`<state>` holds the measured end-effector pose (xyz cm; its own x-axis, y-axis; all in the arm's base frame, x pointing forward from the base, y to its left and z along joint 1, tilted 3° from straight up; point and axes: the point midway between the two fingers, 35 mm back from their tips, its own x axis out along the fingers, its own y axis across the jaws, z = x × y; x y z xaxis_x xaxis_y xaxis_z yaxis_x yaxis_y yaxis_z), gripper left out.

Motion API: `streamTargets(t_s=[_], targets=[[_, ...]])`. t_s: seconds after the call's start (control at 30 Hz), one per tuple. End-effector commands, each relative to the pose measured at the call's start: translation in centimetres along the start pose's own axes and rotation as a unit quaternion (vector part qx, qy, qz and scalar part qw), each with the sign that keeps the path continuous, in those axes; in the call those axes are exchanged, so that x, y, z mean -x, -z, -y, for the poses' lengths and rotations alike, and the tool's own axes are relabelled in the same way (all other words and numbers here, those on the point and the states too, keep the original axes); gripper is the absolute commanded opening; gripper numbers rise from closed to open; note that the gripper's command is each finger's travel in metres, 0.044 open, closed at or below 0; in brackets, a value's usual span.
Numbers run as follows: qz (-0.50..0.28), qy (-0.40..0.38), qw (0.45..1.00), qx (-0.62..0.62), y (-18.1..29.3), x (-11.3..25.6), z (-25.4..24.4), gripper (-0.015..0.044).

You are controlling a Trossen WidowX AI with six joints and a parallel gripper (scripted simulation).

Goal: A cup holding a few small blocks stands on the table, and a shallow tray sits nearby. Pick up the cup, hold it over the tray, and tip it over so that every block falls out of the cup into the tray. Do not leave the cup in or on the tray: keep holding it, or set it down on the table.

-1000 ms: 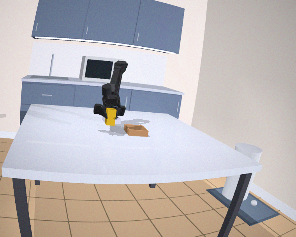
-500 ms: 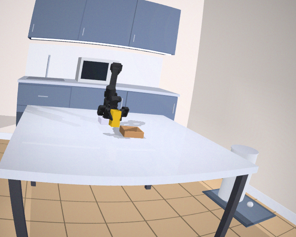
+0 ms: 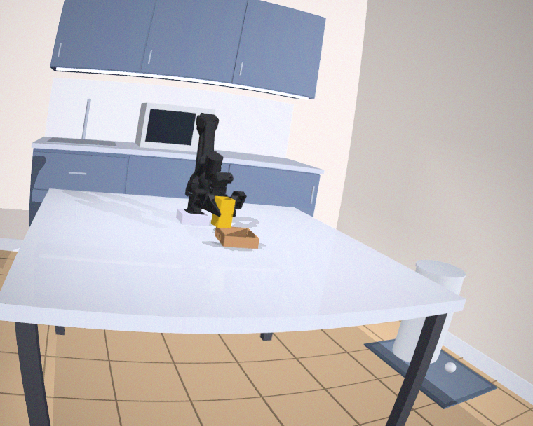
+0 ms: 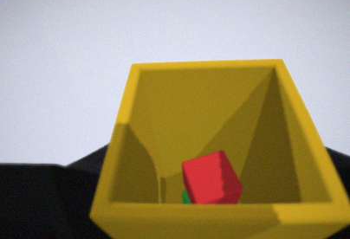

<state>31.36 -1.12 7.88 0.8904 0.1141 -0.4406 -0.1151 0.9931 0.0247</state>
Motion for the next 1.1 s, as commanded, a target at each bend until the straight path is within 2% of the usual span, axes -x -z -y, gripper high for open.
streamTargets(t_s=[0.0, 0.7, 0.87, 1.07], targets=[[0.003, -0.008, 1.0, 0.002, -0.4, 0.0, -1.2, 0.0], [0.01, -0.066, 0.997, 0.022, -1.1, 0.7, -8.5, 0.0], [0.011, -0.068, 0.997, 0.021, -1.1, 0.8, -8.8, 0.0], [0.007, -0.069, 0.997, -0.037, -1.1, 0.7, -8.8, 0.0]])
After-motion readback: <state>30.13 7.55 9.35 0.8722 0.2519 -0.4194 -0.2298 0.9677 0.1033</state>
